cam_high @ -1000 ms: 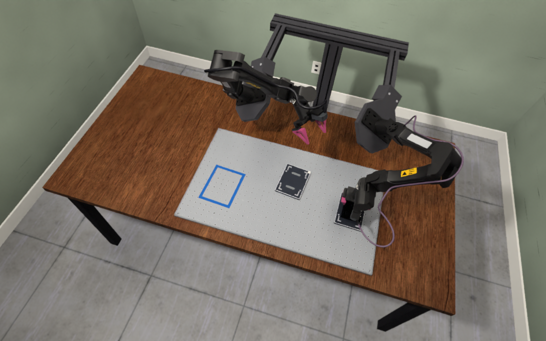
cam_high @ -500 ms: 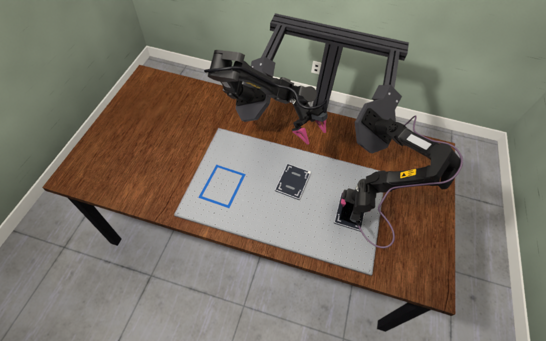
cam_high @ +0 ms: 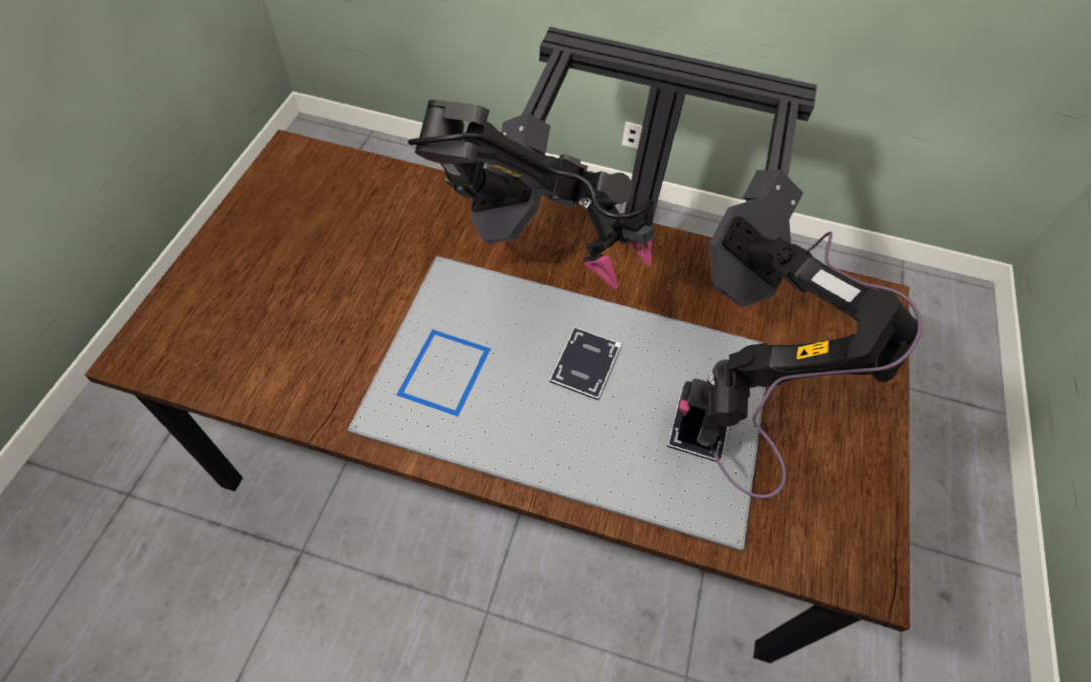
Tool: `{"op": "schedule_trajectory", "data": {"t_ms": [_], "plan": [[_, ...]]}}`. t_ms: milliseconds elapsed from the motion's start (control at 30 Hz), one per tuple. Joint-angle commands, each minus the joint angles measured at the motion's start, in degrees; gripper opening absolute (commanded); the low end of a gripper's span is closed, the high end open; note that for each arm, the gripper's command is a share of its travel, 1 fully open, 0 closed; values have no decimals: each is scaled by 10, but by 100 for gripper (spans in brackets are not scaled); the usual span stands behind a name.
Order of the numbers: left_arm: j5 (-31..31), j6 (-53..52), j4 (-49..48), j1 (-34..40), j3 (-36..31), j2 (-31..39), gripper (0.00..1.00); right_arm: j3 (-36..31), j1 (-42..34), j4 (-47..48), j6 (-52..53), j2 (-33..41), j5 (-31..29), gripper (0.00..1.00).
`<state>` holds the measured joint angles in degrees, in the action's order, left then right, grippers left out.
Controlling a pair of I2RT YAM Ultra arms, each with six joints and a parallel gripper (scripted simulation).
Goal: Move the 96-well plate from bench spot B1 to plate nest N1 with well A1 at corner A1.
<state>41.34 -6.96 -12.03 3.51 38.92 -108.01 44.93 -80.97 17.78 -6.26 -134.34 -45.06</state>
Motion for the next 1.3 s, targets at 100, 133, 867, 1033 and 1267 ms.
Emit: {"op": "schedule_trajectory", "data": {"t_ms": [100, 133, 867, 1033, 1267], "plan": [[-15, -27, -46, -17, 15, -32, 78, 19, -9, 8, 1, 14, -1, 100], [-16, -30, -51, -20, 18, -38, 78, 19, -9, 8, 1, 14, -1, 100], [-4, -6, -9, -8, 16, -28, 100, 19, -9, 8, 1, 14, -1, 100], [-1, -5, -6, -2, -8, -11, 100, 19, -9, 8, 1, 14, -1, 100], [14, 16, 28, 17, -19, 21, 100, 19, -9, 8, 1, 14, -1, 100]]}}
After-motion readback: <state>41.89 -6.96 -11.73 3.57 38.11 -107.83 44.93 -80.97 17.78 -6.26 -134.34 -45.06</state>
